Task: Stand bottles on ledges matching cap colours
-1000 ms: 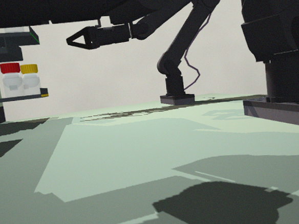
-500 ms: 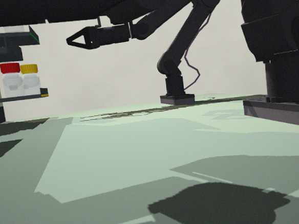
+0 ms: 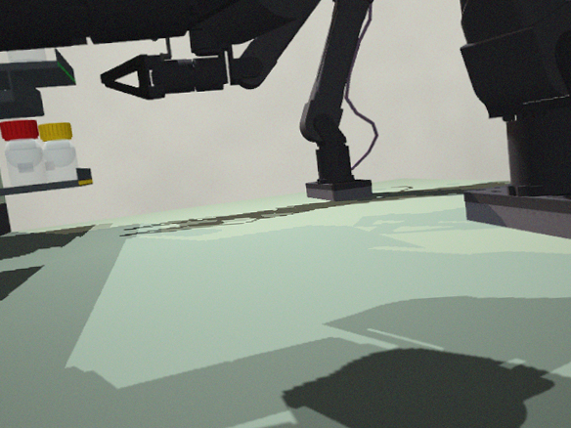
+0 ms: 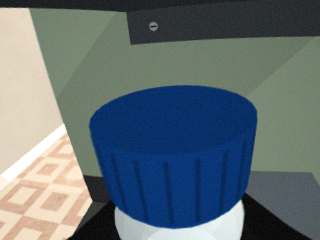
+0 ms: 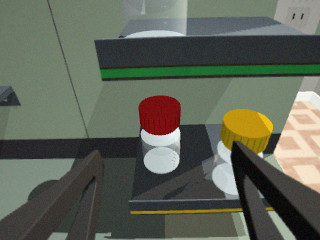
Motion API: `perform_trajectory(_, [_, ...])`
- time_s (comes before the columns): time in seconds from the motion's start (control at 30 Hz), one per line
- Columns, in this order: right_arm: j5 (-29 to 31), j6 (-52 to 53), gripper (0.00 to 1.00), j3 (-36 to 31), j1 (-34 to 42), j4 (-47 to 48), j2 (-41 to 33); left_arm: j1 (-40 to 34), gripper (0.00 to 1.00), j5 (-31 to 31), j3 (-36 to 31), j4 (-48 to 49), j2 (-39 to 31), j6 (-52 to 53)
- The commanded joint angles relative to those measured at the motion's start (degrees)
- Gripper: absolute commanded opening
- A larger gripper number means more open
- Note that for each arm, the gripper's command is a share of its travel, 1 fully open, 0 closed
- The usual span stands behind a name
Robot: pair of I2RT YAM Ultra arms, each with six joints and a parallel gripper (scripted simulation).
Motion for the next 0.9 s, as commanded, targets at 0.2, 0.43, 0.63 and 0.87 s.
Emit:
perform_trajectory(0.2, [1.34,2.64,0.81,6.14,1.46,22.57,22.37,-0.09,0.52,-0.06,1.93,3.33,-0.88,0.06])
perform_trajectory(0.43, [1.71,3.44,0.81,8.19,1.9,31.85,35.93,-0.09,0.52,-0.06,1.93,3.33,-0.88,0.06])
perform_trajectory(0.63, [2.04,4.03,0.81,10.03,2.26,40.13,47.27,-0.09,0.52,-0.06,1.93,3.33,-0.88,0.06])
perform_trajectory(0.87, [2.15,3.88,0.81,10.71,2.36,40.66,50.02,-0.09,0.52,-0.06,1.93,3.33,-0.88,0.06])
